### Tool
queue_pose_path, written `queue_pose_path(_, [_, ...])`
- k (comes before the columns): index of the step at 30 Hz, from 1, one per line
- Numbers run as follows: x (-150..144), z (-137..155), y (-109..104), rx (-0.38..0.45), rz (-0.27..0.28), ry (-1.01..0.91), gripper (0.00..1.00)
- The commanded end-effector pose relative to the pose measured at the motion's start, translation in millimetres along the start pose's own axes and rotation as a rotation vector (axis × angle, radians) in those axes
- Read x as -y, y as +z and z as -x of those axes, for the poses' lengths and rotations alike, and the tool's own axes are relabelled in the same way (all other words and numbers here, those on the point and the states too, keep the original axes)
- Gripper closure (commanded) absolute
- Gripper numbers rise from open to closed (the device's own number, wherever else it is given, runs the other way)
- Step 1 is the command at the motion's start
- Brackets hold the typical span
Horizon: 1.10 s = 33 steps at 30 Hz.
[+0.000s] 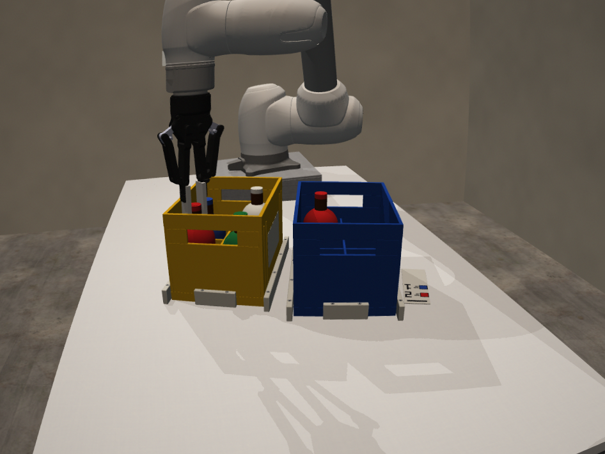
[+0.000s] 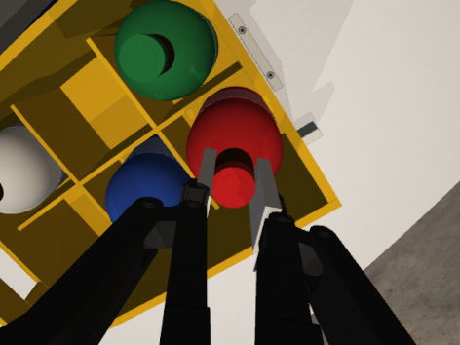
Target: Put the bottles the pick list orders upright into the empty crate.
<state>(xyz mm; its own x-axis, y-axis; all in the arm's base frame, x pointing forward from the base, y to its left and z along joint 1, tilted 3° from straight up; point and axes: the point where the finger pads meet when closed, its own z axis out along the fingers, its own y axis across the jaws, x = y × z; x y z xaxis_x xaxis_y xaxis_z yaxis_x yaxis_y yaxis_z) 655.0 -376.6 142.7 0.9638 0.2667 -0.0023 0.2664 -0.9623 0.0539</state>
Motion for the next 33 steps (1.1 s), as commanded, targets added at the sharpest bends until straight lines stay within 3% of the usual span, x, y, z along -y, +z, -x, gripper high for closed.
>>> queue_pose_path(1, [0, 0, -4, 0.000, 0.000, 0.000, 1.00])
queue_pose_path(33, [0, 0, -51, 0.000, 0.000, 0.000, 1.00])
